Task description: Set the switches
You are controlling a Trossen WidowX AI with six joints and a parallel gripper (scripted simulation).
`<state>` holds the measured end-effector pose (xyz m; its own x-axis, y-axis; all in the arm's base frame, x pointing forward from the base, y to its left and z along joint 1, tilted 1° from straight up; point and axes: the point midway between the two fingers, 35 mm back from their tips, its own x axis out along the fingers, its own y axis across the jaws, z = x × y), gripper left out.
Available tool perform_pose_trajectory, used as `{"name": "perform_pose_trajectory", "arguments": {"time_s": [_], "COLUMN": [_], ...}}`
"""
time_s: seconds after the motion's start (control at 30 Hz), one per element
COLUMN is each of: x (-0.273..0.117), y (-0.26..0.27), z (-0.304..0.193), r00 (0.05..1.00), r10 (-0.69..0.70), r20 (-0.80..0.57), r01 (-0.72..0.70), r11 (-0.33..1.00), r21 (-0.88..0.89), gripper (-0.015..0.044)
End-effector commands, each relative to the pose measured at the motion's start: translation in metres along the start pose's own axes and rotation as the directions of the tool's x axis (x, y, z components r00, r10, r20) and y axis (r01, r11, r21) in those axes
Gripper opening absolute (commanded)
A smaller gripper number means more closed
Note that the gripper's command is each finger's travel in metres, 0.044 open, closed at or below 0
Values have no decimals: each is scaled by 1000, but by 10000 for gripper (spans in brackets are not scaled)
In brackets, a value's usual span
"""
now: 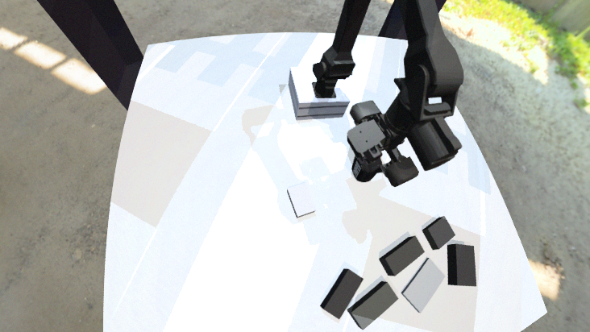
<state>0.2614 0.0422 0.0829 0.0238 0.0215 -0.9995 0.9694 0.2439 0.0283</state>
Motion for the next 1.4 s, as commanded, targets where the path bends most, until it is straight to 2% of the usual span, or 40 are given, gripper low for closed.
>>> {"name": "perform_pose_trajectory", "arguments": {"time_s": [0.0,1.37], "x": [7,19], "y": [-3,-3], "z": [4,35], "r00": [1000,1000], "r10": [-17,-18], "r20": [5,8], "r01": [18,18], "r11": [1000,1000], "r21": [-6,-6], "gripper": [338,338]}}
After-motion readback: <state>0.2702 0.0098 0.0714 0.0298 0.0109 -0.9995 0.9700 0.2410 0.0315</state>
